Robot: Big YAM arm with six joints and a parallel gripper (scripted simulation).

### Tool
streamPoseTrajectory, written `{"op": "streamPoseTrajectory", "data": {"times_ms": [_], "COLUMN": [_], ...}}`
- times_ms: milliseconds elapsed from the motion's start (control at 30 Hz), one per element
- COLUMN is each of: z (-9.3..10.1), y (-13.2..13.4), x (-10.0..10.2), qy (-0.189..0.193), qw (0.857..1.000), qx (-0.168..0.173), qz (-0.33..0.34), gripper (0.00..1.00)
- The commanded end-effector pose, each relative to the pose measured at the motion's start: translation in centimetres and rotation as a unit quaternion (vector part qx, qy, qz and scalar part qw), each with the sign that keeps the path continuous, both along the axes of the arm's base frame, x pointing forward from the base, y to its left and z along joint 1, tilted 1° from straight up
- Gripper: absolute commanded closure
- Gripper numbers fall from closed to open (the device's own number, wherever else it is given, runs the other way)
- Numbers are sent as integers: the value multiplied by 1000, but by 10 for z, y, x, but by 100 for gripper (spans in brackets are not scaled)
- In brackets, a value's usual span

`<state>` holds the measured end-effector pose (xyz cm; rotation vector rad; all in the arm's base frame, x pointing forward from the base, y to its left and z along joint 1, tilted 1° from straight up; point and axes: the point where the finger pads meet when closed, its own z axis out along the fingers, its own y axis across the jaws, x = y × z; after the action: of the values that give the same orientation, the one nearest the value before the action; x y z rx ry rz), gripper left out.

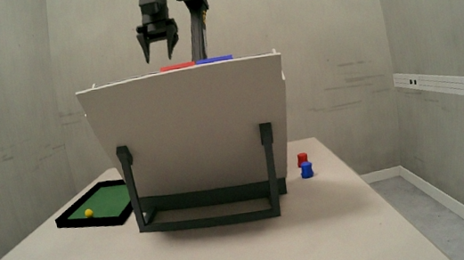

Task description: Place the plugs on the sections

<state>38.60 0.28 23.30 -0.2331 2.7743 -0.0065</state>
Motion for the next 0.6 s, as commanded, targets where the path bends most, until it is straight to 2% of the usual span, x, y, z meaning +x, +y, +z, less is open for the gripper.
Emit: {"op": "streamPoseTrajectory", "data": {"times_ms": [0, 267, 567], "z": [-14, -61, -70], "y": [16, 38, 42], "x": [-28, -87, -101], "qy": [33, 124, 144], "qw": [999, 992, 989], "qx": [-1, -16, -19], "qz": [3, 0, -1], "gripper": [41, 41, 41]}}
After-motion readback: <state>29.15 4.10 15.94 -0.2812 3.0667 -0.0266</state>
